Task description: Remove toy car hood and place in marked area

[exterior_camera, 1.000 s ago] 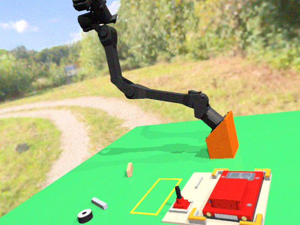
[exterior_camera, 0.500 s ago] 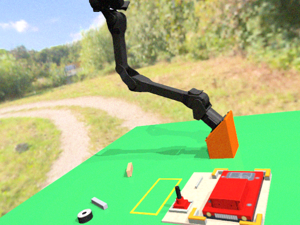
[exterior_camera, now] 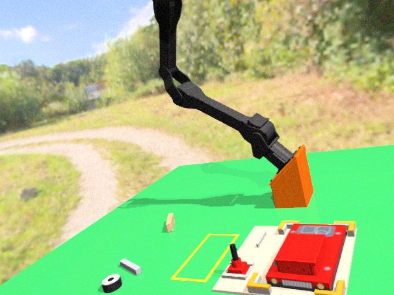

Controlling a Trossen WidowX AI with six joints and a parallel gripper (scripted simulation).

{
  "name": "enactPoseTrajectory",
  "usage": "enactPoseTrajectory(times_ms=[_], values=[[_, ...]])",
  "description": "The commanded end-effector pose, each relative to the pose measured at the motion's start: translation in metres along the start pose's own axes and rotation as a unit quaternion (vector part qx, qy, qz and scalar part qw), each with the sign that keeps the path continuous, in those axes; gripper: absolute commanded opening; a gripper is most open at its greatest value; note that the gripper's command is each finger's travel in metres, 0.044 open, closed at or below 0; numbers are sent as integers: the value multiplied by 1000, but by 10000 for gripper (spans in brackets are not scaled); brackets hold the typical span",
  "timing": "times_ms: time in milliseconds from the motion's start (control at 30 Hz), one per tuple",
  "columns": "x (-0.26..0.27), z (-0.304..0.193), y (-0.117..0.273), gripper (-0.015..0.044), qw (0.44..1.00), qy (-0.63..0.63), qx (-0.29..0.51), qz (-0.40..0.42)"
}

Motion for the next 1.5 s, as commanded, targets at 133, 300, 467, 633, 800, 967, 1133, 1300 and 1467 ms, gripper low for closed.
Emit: enactPoseTrajectory(times_ms=[133, 300, 467, 633, 800, 967, 1133, 1300, 1467], values=[[-5, -69, -42, 440, 995, 29, 82, -38], [-16, -112, -64, 440, 987, 52, 135, -67], [-34, -153, -81, 440, 975, 71, 187, -98], [-55, -197, -95, 440, 957, 87, 243, -131], [-80, -243, -104, 440, 934, 100, 301, -166], [-108, -287, -107, 440, 905, 110, 358, -203], [-138, -329, -104, 440, 870, 116, 414, -240], [-170, -370, -95, 440, 830, 120, 470, -277], [-202, -408, -80, 440, 783, 119, 523, -314]])
Point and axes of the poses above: the point midway between the two fingers, 35 mm back from their tips, its own y axis back along the fingers, its own x axis across the jaws, z = x × y, the point moved 2 cm from there along y, back along the fingers, and after that the axes turned 7 degrees about y, right-handed, at the moved point
